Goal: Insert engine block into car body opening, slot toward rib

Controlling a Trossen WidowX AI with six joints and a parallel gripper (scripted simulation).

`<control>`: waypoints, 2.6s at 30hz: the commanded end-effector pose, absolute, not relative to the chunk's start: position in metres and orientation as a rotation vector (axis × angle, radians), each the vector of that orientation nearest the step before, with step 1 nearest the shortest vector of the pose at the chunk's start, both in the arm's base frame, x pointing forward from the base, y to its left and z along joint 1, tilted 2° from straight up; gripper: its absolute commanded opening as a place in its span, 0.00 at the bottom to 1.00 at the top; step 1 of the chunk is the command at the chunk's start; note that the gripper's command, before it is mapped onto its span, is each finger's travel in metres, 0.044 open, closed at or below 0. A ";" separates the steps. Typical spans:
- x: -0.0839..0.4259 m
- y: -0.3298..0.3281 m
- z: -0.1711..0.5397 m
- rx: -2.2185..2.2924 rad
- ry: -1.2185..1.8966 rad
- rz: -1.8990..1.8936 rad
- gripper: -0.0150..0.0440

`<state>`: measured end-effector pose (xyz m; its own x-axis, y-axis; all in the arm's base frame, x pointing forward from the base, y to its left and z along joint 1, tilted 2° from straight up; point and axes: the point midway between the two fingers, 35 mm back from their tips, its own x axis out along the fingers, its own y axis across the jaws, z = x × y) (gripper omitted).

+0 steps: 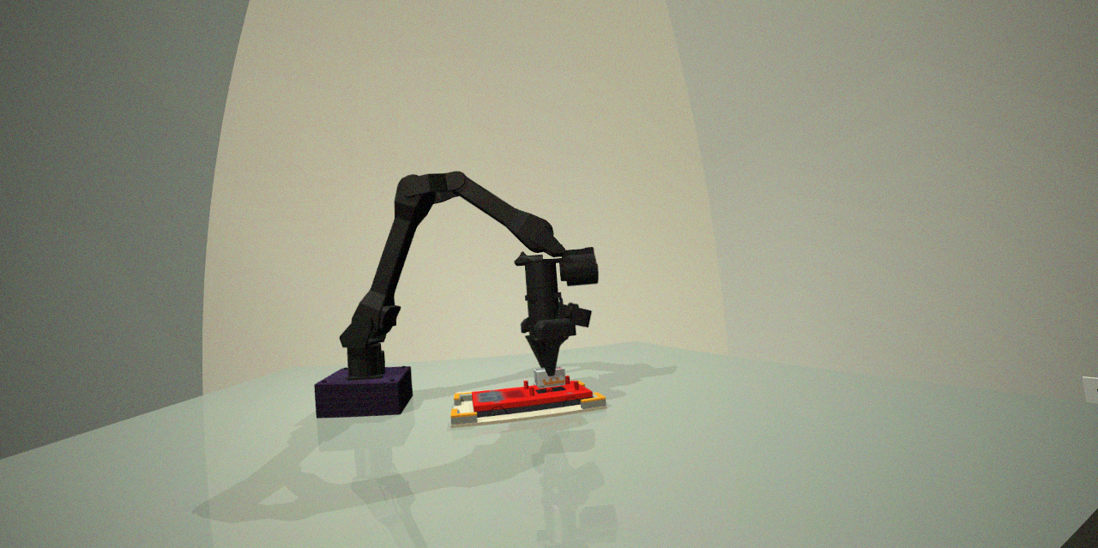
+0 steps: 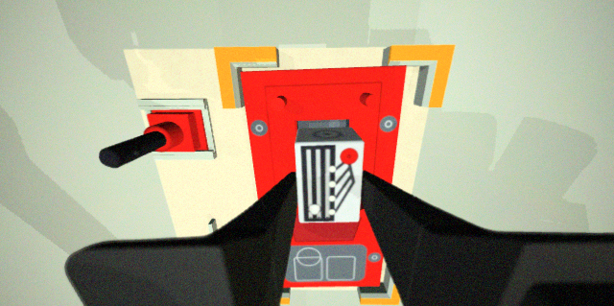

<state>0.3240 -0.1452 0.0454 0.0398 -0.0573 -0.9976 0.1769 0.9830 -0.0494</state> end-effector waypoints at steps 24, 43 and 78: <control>0.325 -0.145 0.039 0.093 1.522 -0.172 0.52; 0.325 -0.145 0.035 0.096 1.522 -0.175 0.52; 0.325 -0.146 0.033 0.094 1.521 -0.178 1.00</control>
<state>0.3249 -0.1456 0.0330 0.0397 -0.0562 -0.9976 0.1750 0.9834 -0.0484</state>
